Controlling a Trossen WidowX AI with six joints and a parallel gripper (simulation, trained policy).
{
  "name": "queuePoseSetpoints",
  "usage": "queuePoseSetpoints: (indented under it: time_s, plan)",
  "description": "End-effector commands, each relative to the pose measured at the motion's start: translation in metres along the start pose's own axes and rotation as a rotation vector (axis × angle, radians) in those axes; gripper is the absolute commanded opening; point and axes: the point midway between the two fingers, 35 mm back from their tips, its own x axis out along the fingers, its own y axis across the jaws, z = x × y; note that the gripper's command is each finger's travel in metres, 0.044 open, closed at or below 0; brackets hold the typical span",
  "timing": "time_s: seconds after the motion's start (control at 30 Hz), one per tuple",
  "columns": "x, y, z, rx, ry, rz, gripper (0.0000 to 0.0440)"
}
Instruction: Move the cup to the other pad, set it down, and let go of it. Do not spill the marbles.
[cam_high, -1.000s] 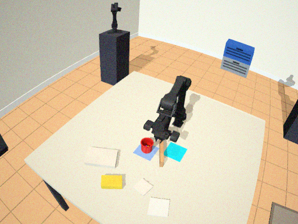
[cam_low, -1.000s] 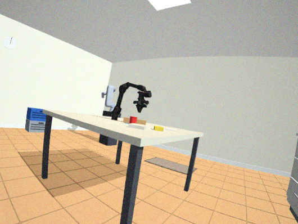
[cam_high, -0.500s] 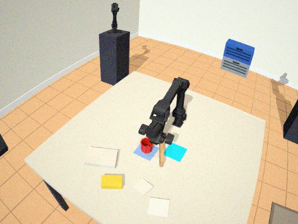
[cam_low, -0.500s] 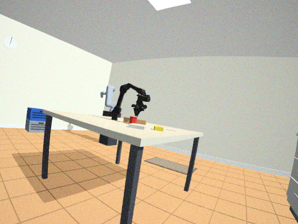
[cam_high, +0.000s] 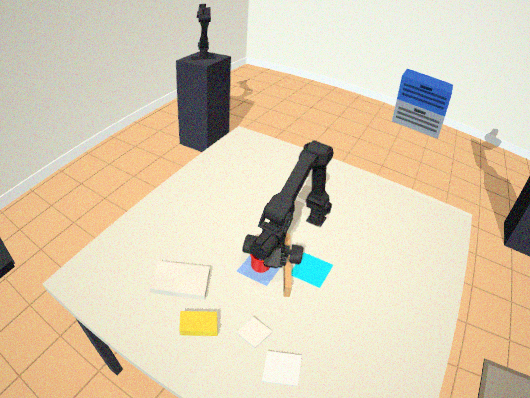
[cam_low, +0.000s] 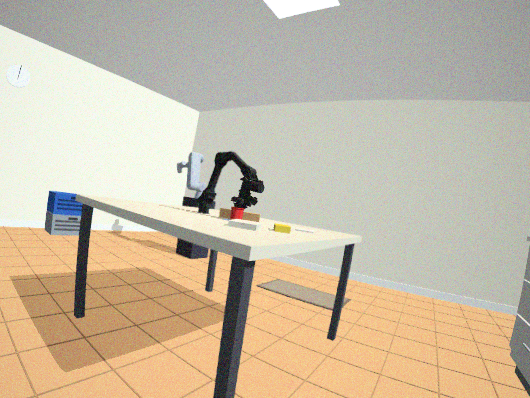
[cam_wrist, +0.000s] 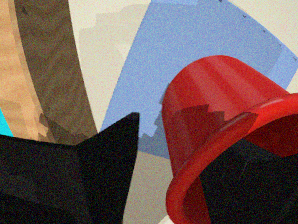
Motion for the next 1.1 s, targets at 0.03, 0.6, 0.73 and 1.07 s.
queuePoseSetpoints:
  time_s: [0.03, 0.6, 0.73, 1.07]
  plan:
    - [0.012, 0.000, -0.003, -0.065, 0.013, 0.011, 0.0054]
    - [-0.014, 0.003, -0.008, -0.244, -0.001, 0.026, 0.0000]
    - [-0.025, 0.008, -0.007, -0.269, -0.012, 0.024, 0.0003]
    - [-0.047, 0.027, -0.003, -0.324, -0.043, 0.017, 0.0000]
